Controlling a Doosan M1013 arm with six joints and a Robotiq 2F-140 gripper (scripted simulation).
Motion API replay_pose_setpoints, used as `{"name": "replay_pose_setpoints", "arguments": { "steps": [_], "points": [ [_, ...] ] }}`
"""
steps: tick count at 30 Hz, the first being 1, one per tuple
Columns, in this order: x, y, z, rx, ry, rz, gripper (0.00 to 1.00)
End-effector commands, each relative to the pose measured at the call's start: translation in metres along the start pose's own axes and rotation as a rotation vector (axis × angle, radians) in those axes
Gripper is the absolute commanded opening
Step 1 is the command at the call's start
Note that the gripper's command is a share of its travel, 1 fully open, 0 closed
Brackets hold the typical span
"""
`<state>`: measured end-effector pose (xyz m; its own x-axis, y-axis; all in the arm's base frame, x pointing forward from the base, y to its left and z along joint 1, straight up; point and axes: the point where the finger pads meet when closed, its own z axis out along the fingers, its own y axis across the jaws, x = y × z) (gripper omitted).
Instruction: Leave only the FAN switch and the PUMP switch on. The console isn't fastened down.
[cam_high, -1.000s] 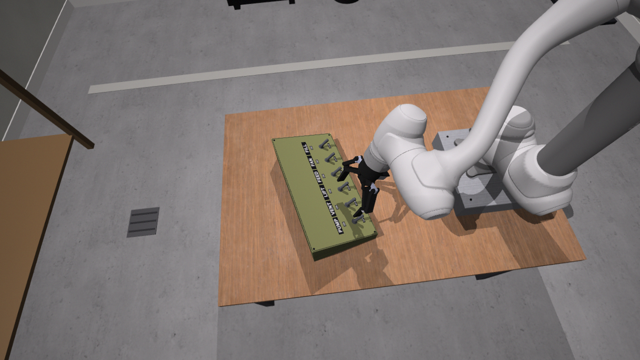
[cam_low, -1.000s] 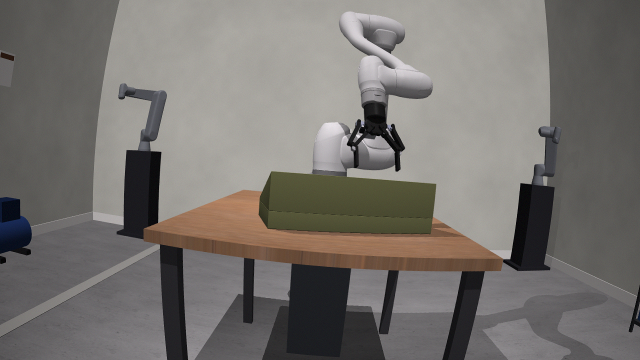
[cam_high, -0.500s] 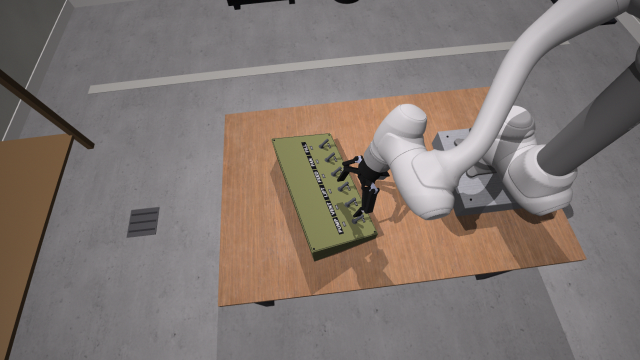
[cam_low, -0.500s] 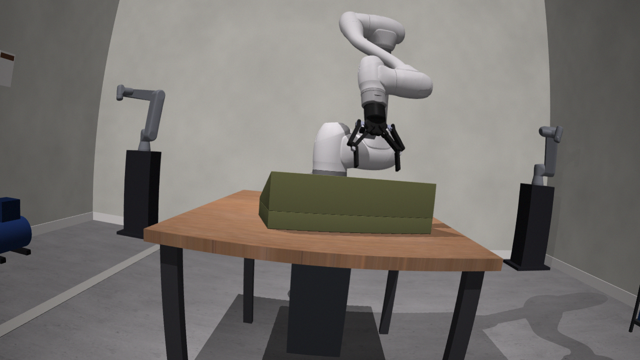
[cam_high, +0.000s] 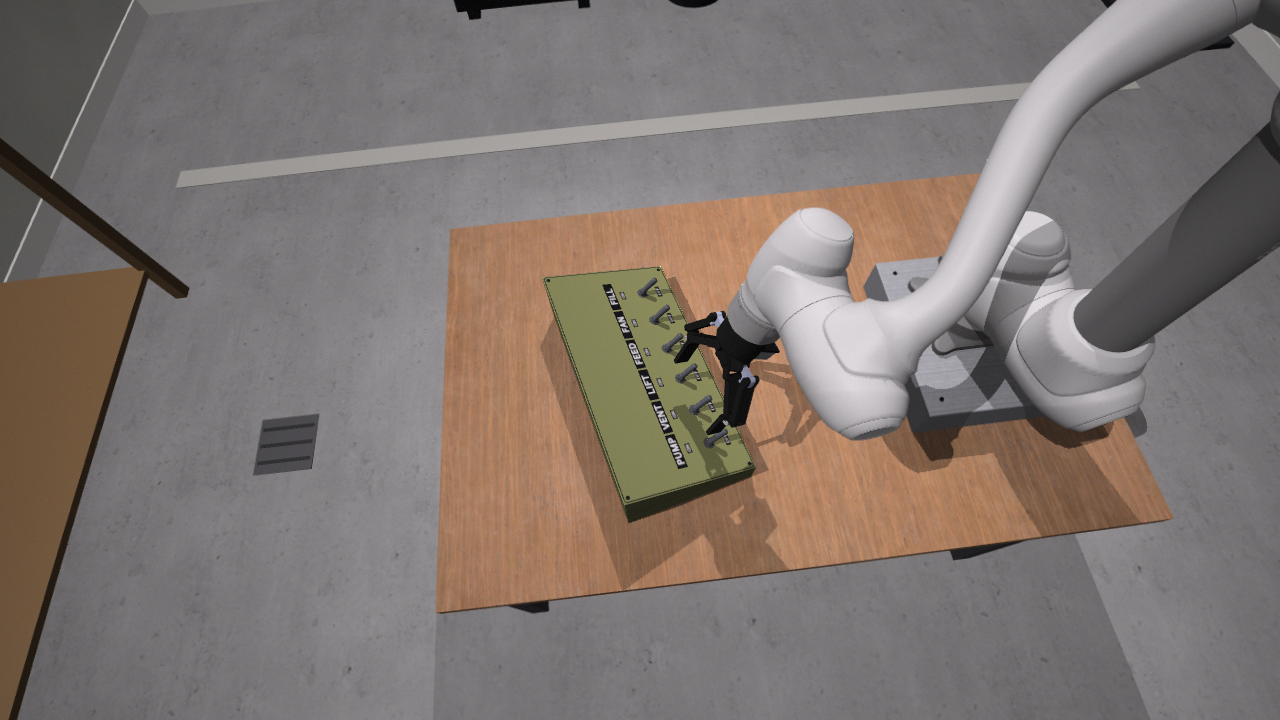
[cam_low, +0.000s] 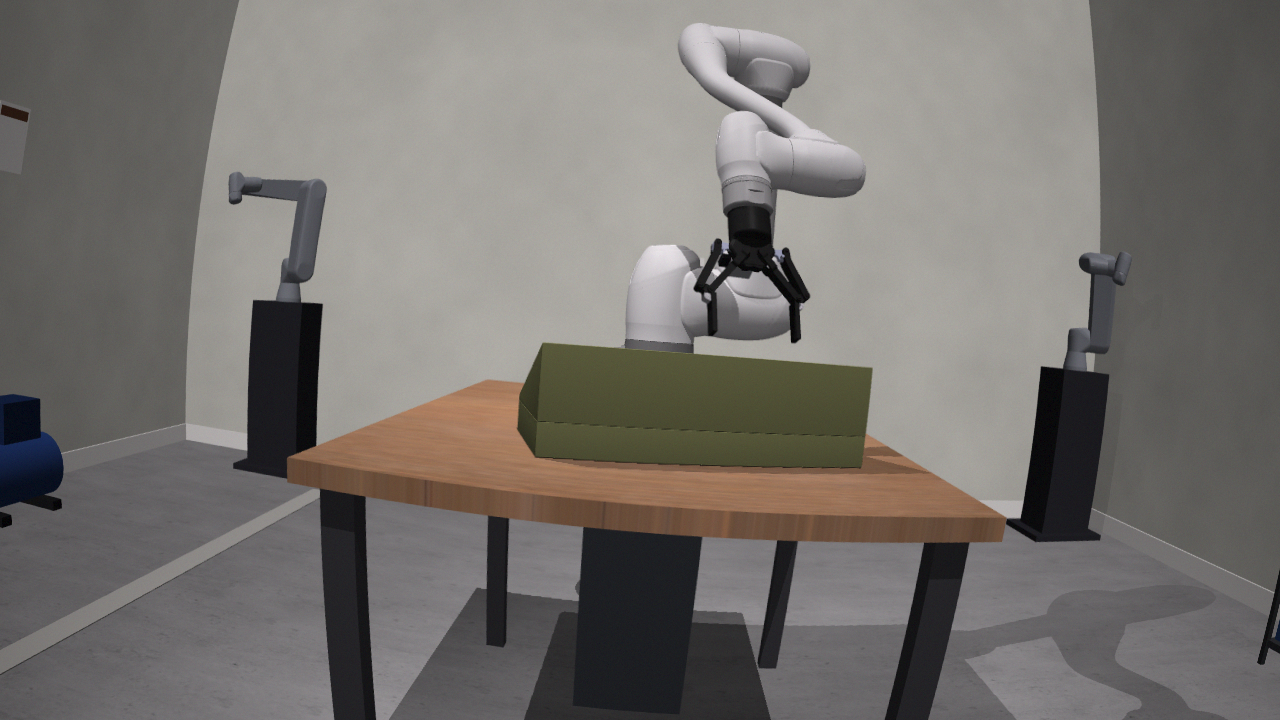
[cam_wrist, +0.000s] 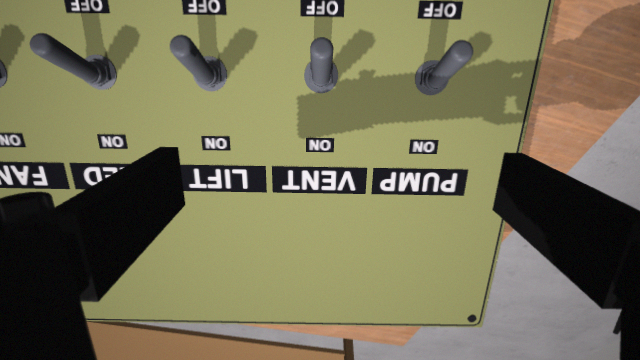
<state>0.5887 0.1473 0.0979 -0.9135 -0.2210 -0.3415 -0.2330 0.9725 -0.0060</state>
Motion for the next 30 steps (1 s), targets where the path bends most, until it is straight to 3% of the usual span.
{"name": "replay_pose_setpoints", "arguments": {
  "steps": [1,14,30],
  "points": [
    [-0.001,0.0,0.0,0.0,-0.001,0.0,1.0],
    [-0.001,-0.005,0.0,0.0,-0.001,0.0,1.0],
    [-0.001,-0.05,0.0,0.0,-0.001,0.0,1.0]
  ]
}}
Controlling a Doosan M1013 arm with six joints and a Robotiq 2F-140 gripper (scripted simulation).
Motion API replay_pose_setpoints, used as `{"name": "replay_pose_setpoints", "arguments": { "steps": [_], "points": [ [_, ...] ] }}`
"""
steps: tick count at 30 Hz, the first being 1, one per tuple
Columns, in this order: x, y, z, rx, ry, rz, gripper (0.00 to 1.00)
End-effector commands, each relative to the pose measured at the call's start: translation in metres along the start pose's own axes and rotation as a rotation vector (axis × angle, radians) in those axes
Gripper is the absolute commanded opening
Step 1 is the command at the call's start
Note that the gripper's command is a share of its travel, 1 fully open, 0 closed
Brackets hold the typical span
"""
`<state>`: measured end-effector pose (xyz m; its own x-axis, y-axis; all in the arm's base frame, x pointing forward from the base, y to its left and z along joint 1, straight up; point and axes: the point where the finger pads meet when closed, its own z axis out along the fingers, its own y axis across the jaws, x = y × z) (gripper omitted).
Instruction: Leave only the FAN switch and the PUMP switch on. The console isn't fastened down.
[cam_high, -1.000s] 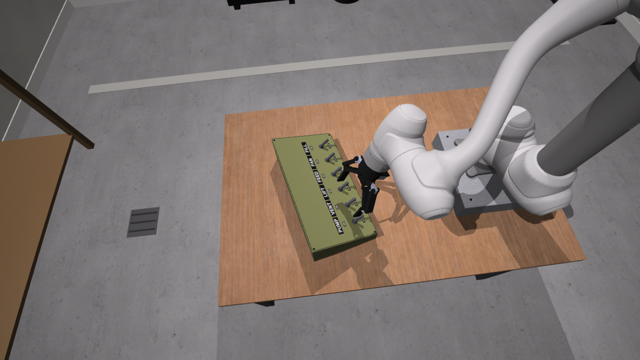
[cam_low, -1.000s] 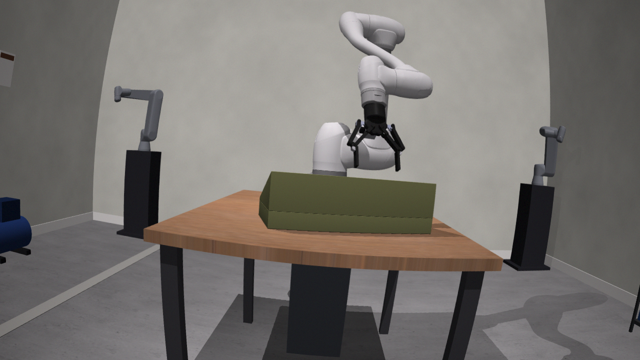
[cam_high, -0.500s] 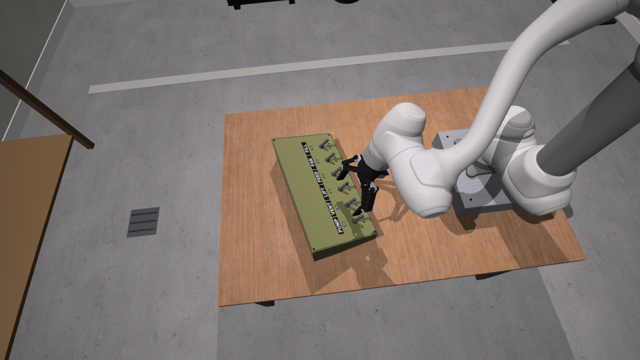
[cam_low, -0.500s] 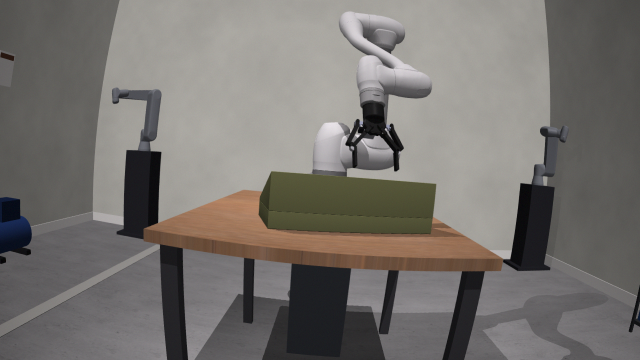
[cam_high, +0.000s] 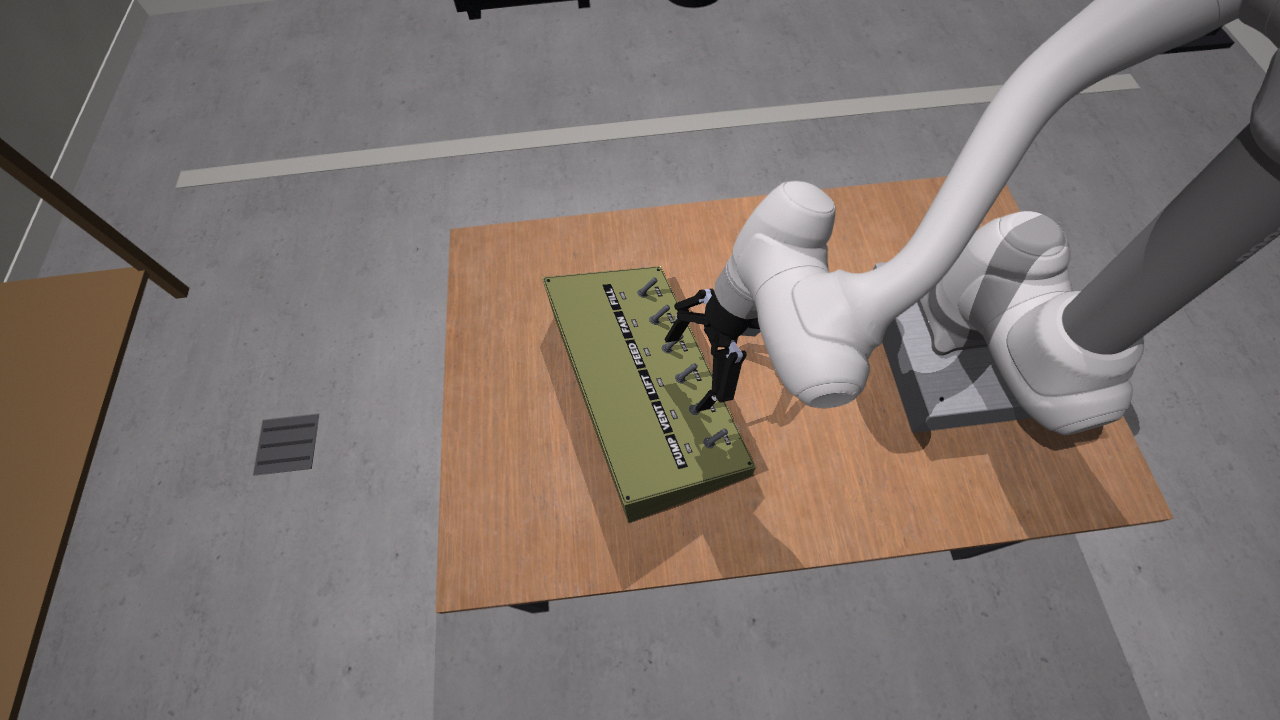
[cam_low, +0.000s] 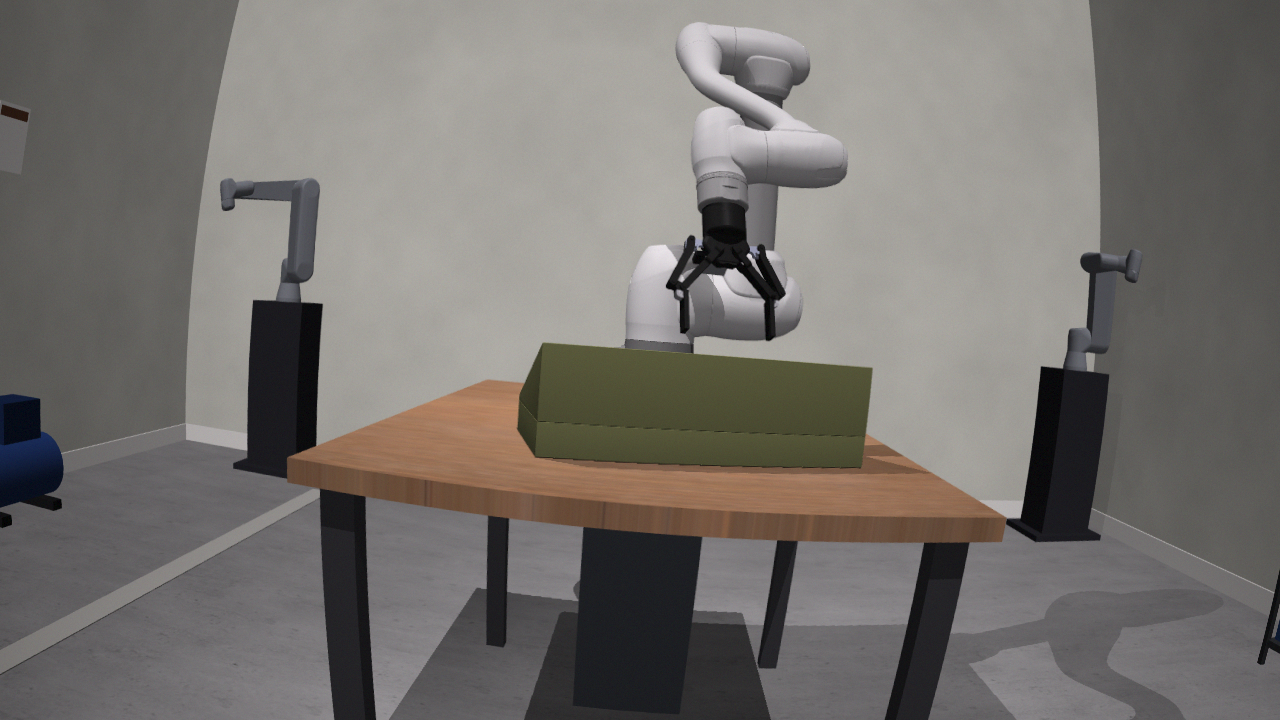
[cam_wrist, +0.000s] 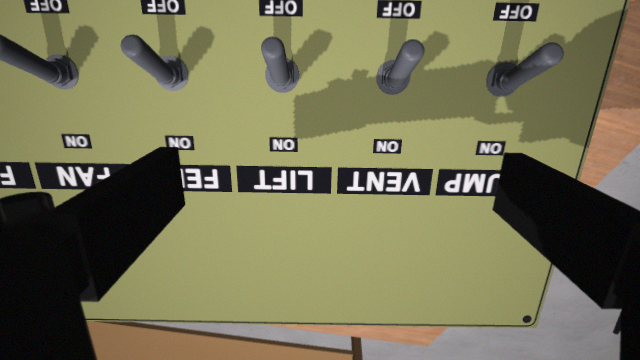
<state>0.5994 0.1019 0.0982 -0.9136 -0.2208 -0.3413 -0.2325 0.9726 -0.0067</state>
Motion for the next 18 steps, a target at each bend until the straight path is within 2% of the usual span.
{"name": "replay_pose_setpoints", "arguments": {
  "steps": [1,8,18],
  "points": [
    [-0.001,-0.007,0.0,-0.001,-0.001,0.0,1.0],
    [-0.001,-0.023,0.0,-0.001,-0.001,0.0,1.0],
    [-0.001,-0.025,0.0,-0.001,-0.001,0.0,1.0]
  ]
}}
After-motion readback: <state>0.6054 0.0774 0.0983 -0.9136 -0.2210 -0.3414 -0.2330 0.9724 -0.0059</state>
